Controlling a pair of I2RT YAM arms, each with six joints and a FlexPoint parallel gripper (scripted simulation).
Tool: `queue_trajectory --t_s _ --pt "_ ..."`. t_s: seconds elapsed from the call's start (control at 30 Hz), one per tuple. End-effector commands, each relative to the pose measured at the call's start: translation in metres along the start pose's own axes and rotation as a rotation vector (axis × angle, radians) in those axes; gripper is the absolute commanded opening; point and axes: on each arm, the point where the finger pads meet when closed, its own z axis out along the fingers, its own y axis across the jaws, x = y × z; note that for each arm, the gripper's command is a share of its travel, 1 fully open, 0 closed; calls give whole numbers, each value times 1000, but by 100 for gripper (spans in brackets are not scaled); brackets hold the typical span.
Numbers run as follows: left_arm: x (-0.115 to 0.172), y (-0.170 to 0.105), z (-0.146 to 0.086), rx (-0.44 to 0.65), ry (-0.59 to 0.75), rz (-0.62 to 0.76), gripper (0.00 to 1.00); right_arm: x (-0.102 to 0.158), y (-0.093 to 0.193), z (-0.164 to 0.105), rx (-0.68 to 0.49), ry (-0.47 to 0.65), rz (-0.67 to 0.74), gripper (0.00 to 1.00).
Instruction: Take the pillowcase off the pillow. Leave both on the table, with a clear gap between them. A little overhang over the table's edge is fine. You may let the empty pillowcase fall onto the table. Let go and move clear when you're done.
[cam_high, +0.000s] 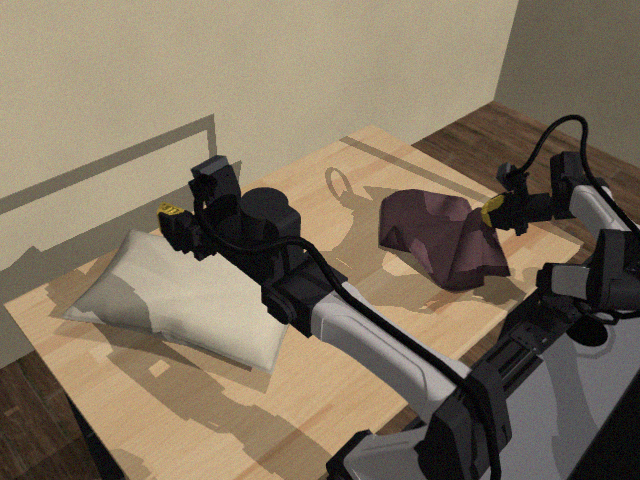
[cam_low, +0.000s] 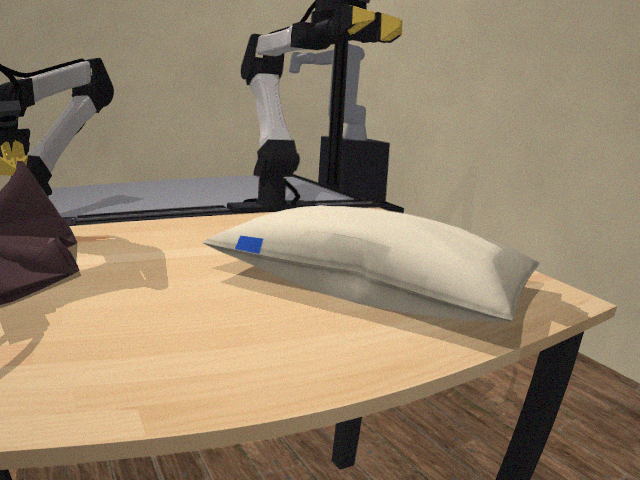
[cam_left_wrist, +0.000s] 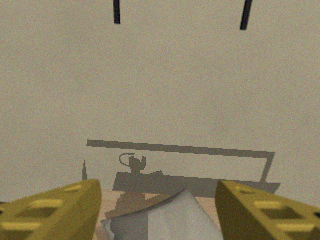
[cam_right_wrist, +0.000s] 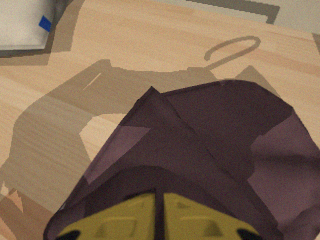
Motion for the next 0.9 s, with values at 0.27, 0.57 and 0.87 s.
queue_trajectory --t_s 0.27,0.57,0.87 --pt "-29 -8 0 31 -91 11 60 0 -6 1 22 -2 -22 6" --pt "-29 -8 0 31 -91 11 60 0 -6 1 22 -2 -22 7" --pt "-29 -8 0 31 -91 11 60 0 -6 1 22 -2 -22 7"
